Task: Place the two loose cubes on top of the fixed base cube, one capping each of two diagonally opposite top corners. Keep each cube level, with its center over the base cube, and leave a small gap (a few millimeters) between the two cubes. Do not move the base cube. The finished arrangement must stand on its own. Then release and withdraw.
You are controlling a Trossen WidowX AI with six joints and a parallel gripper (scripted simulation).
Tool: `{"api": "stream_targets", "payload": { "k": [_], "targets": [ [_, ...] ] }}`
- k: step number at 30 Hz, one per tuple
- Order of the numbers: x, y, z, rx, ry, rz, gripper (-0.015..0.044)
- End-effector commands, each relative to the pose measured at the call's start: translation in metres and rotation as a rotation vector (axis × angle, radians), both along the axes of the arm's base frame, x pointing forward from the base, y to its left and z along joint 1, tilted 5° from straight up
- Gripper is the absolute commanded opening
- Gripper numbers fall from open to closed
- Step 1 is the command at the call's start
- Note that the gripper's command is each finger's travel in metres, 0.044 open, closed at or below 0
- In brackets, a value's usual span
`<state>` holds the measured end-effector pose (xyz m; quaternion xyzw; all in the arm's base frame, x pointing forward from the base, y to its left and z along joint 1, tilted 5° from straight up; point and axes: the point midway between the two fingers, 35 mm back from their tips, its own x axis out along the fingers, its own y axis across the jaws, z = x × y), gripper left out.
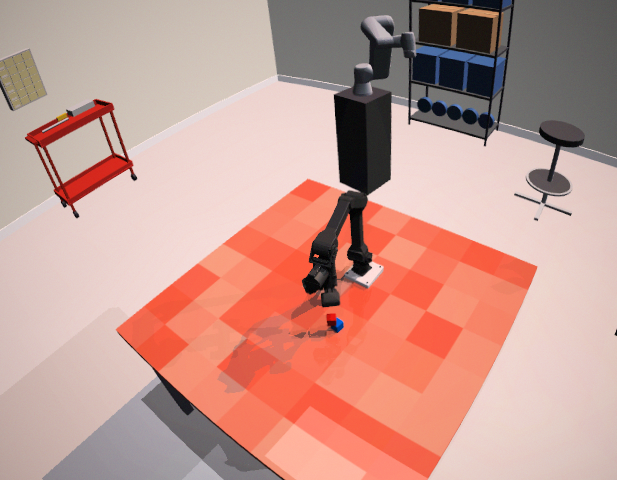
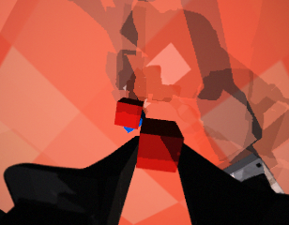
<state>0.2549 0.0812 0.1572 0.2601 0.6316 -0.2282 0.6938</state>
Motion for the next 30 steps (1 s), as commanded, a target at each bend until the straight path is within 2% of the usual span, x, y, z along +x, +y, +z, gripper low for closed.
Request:
{"api": "stream_targets", "payload": {
  "k": [1,15,30],
  "targets": [
    [0.002,0.011,0.0,0.0,-0.007,-0.015,0.0105],
    [-0.002,0.054,-0.003,0.009,-0.007,-0.059,0.0105],
    [0.0,0.054,-0.034,0.027,0.005,-0.091,0.0105]
  ]
}}
